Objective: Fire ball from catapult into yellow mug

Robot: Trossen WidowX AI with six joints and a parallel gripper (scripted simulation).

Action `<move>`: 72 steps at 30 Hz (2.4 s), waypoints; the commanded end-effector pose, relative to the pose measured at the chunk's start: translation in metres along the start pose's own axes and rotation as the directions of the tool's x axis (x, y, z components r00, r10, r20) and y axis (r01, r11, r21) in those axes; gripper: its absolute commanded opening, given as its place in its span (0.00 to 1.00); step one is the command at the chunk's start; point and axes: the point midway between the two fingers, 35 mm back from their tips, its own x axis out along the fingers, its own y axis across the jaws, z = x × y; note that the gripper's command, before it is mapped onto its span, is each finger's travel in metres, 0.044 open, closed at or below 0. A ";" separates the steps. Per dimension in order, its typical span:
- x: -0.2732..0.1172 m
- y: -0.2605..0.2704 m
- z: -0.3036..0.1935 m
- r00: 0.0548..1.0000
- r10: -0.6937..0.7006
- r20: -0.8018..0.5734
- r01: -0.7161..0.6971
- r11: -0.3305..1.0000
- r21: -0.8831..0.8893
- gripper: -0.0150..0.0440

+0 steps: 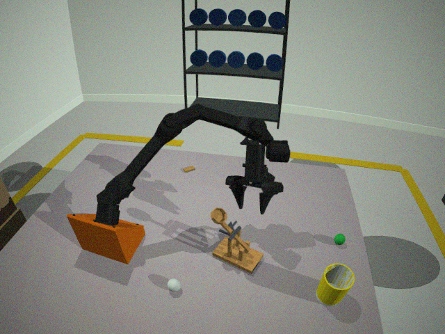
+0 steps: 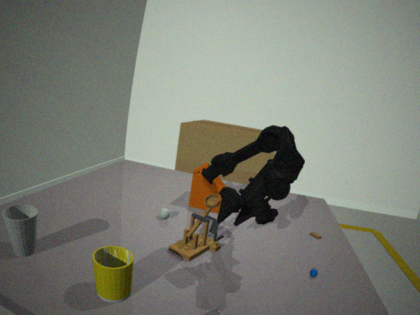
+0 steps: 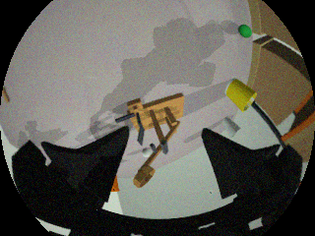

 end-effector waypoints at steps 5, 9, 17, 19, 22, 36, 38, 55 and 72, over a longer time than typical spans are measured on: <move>0.005 -0.036 0.003 0.995 -0.021 0.102 0.004 0.987 0.163 1.00; 0.007 -0.061 0.003 0.985 -0.040 0.169 -0.008 0.961 0.275 1.00; 0.009 -0.114 -0.006 0.950 -0.092 0.298 -0.065 0.877 0.477 1.00; 0.008 -0.128 -0.009 0.939 -0.107 0.328 -0.085 0.850 0.520 1.00; 0.007 -0.148 -0.016 0.919 -0.133 0.372 -0.119 0.806 0.581 1.00; -0.006 -0.249 -0.068 0.782 -0.279 0.557 -0.340 0.557 0.757 1.00; -0.009 -0.262 -0.078 0.757 -0.302 0.579 -0.377 0.521 0.766 1.00; -0.018 -0.296 -0.112 0.687 -0.362 0.630 -0.479 0.427 0.767 1.00; -0.017 -0.296 -0.112 0.689 -0.362 0.628 -0.474 0.430 0.768 1.00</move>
